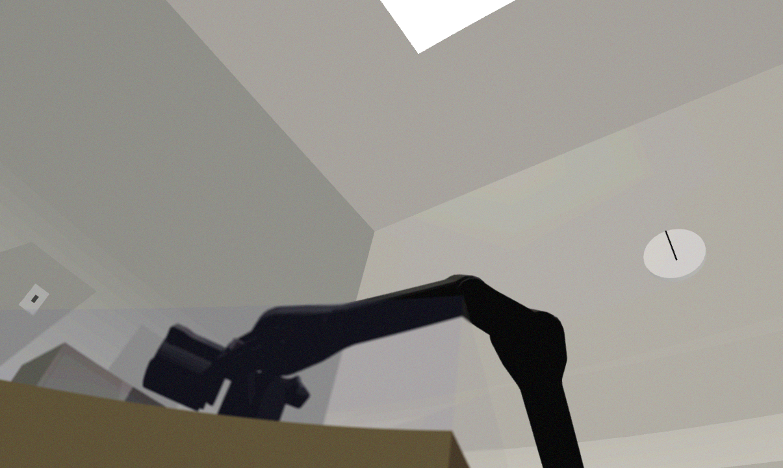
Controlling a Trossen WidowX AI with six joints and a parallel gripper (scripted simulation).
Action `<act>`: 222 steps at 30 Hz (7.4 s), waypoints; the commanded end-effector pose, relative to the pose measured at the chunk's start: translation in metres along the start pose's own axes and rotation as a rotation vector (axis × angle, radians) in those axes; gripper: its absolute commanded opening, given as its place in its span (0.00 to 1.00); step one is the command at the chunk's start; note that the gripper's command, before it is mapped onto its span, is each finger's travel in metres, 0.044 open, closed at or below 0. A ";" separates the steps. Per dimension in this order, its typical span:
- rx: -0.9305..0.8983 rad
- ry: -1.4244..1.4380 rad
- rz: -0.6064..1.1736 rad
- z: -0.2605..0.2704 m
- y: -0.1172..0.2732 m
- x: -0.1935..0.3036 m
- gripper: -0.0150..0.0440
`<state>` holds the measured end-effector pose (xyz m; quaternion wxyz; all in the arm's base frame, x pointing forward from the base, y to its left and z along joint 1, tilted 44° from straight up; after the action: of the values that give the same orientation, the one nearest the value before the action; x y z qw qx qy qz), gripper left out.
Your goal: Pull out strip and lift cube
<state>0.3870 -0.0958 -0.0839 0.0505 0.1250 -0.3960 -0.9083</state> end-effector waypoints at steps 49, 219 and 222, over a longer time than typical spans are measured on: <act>-0.007 -0.010 0.026 -0.005 -0.006 0.085 0.25; -0.007 0.037 0.022 0.029 0.037 -0.030 0.25; -0.008 0.035 0.023 0.034 0.044 -0.021 0.25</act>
<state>0.4073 -0.0968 -0.0278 0.0643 0.1394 -0.3938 -0.9063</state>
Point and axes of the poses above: the point midway between the two fingers, 35 mm back from their tips, its own y axis back along the fingers, its own z axis across the jaws, x = y × z, the point moved 5 cm from there along y, back along the fingers, and after that the axes turned 5 degrees about -y, right-handed, at the moved point
